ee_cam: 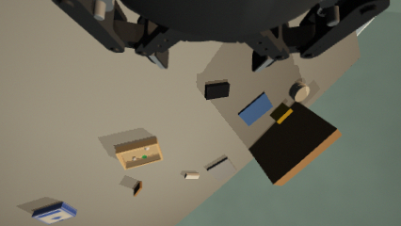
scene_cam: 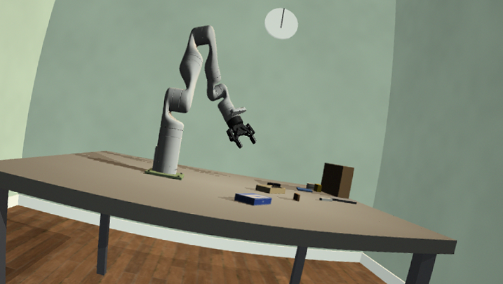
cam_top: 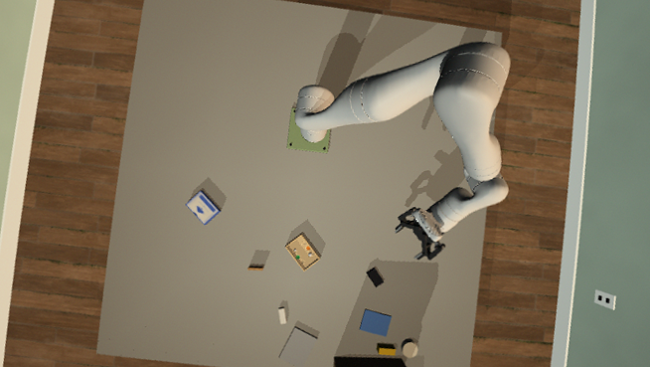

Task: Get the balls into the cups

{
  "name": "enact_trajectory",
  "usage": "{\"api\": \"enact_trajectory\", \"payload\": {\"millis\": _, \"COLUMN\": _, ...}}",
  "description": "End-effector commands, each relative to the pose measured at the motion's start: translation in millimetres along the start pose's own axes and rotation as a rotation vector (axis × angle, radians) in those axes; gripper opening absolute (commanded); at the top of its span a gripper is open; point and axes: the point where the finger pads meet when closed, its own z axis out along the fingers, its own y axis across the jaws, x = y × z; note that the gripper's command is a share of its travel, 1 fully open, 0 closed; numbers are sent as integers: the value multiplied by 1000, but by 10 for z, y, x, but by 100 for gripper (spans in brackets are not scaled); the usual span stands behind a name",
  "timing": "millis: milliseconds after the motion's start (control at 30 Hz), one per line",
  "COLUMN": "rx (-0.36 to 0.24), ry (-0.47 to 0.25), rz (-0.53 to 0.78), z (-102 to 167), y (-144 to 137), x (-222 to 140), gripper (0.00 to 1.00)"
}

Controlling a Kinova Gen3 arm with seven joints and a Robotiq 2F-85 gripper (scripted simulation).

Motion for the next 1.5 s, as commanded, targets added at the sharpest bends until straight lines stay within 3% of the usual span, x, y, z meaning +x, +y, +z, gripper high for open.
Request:
{"api": "enact_trajectory", "payload": {"millis": 0, "rx": -3, "ry": 1, "rz": 6, "z": 16, "y": -8, "x": 24, "gripper": 100}}
{"api": "enact_trajectory", "payload": {"millis": 67, "rx": -3, "ry": 1, "rz": 6, "z": 16, "y": -8, "x": 24, "gripper": 100}}
{"api": "enact_trajectory", "payload": {"millis": 100, "rx": -45, "ry": -4, "rz": 38, "z": 128, "y": 49, "x": 108, "gripper": 100}}
{"api": "enact_trajectory", "payload": {"millis": 367, "rx": -45, "ry": -4, "rz": 38, "z": 128, "y": 49, "x": 108, "gripper": 100}}
{"api": "enact_trajectory", "payload": {"millis": 400, "rx": -86, "ry": -10, "rz": 71, "z": 235, "y": 108, "x": 190, "gripper": 100}}
{"api": "enact_trajectory", "payload": {"millis": 667, "rx": -86, "ry": -10, "rz": 71, "z": 235, "y": 108, "x": 190, "gripper": 100}}
{"api": "enact_trajectory", "payload": {"millis": 700, "rx": -126, "ry": -17, "rz": 105, "z": 338, "y": 169, "x": 270, "gripper": 100}}
{"api": "enact_trajectory", "payload": {"millis": 967, "rx": -126, "ry": -17, "rz": 105, "z": 338, "y": 169, "x": 270, "gripper": 100}}
{"api": "enact_trajectory", "payload": {"millis": 1000, "rx": -166, "ry": -25, "rz": 140, "z": 436, "y": 231, "x": 348, "gripper": 100}}
{"api": "enact_trajectory", "payload": {"millis": 1267, "rx": -166, "ry": -25, "rz": 140, "z": 436, "y": 231, "x": 348, "gripper": 100}}
{"api": "enact_trajectory", "payload": {"millis": 1300, "rx": -204, "ry": -33, "rz": 177, "z": 530, "y": 293, "x": 423, "gripper": 100}}
{"api": "enact_trajectory", "payload": {"millis": 1467, "rx": -204, "ry": -33, "rz": 177, "z": 530, "y": 293, "x": 423, "gripper": 100}}
